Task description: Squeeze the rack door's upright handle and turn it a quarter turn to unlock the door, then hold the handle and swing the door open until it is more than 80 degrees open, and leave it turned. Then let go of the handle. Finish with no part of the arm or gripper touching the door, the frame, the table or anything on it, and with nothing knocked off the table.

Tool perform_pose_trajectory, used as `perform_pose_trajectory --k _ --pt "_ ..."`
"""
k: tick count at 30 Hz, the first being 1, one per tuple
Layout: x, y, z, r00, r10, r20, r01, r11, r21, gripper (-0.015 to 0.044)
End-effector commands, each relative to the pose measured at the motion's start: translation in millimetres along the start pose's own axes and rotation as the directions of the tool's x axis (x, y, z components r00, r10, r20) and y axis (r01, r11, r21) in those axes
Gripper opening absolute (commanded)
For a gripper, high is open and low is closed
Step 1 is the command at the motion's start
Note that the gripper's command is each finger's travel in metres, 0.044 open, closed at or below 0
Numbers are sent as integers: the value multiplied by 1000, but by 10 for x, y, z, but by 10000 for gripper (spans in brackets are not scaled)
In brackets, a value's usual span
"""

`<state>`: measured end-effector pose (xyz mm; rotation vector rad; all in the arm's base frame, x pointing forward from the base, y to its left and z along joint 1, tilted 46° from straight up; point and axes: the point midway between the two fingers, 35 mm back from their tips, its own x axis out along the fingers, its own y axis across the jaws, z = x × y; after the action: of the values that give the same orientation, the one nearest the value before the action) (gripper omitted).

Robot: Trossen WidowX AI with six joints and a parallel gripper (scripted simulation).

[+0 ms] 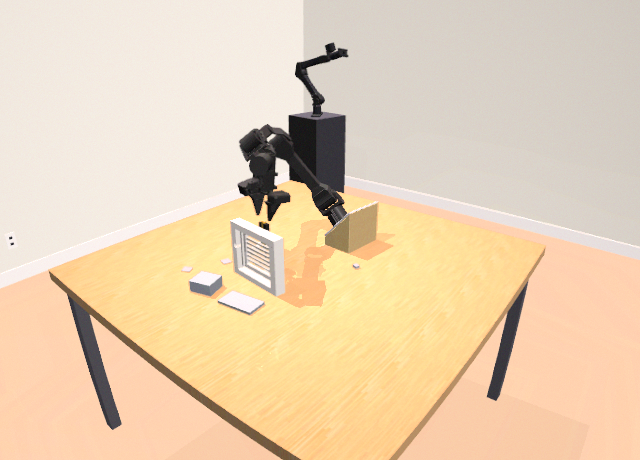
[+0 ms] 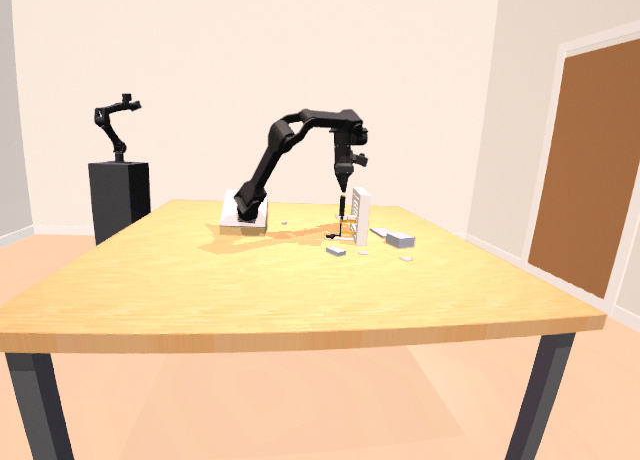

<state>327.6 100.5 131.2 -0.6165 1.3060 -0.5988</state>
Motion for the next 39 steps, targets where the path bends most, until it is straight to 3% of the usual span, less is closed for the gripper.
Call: perform_pose_trajectory --k 1,36,39 --pt "67 0 0 1000 -4 -9 4 1000 -10 287" --pt "609 -10 -31 996 7 -94 -11 999 -48 287" --pt "609 -10 -31 996 7 -94 -11 999 -48 208"
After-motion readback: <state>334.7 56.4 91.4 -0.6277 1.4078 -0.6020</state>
